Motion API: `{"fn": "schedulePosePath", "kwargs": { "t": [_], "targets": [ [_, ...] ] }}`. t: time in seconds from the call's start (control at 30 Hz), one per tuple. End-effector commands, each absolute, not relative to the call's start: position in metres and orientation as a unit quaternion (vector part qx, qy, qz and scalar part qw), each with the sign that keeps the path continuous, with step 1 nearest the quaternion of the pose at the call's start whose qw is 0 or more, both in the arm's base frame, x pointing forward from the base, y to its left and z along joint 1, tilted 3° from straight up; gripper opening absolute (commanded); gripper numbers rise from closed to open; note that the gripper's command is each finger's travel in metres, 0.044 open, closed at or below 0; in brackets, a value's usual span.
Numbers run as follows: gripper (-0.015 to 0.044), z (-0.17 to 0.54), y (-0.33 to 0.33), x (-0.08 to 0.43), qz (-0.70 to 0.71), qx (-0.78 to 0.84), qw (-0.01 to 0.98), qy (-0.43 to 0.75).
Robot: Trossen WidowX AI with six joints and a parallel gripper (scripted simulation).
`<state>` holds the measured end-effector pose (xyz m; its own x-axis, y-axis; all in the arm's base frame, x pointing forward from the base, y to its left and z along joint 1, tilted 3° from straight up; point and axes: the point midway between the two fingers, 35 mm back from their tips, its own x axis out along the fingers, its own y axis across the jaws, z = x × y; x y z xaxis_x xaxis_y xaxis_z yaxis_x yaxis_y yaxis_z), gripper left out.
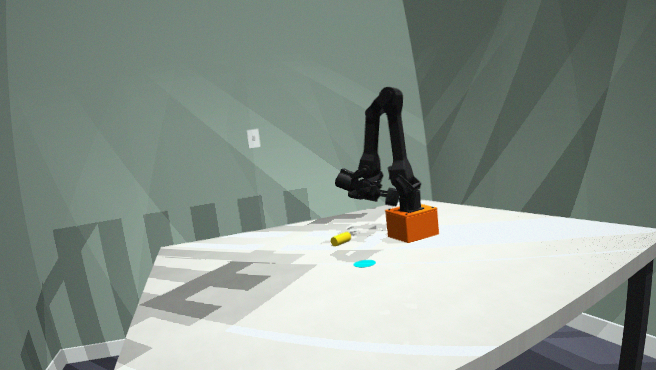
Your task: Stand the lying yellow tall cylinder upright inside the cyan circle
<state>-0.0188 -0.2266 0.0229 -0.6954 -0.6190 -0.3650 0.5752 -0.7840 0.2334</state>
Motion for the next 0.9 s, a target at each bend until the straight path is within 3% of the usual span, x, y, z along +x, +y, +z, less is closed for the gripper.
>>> {"fn": "schedulePosePath", "kwargs": {
  "t": [0.0, 0.1, 0.3, 0.5, 0.7, 0.87],
  "targets": [
    [0.0374, 0.022, -0.227, -0.017, -0.919, 0.217, 0.328, -0.042],
    [0.0309, 0.016, -0.236, 0.004, -0.897, 0.224, 0.372, 0.079],
    [0.0309, 0.008, -0.245, 0.062, -0.765, 0.206, 0.489, 0.366],
    [0.0309, 0.012, -0.232, 0.118, -0.537, 0.142, 0.594, 0.582],
    [0.0309, 0.030, -0.201, 0.167, -0.249, 0.042, 0.670, 0.698],
    [0.0309, 0.056, -0.164, 0.201, 0.004, -0.056, 0.705, 0.707]
  ]
}}
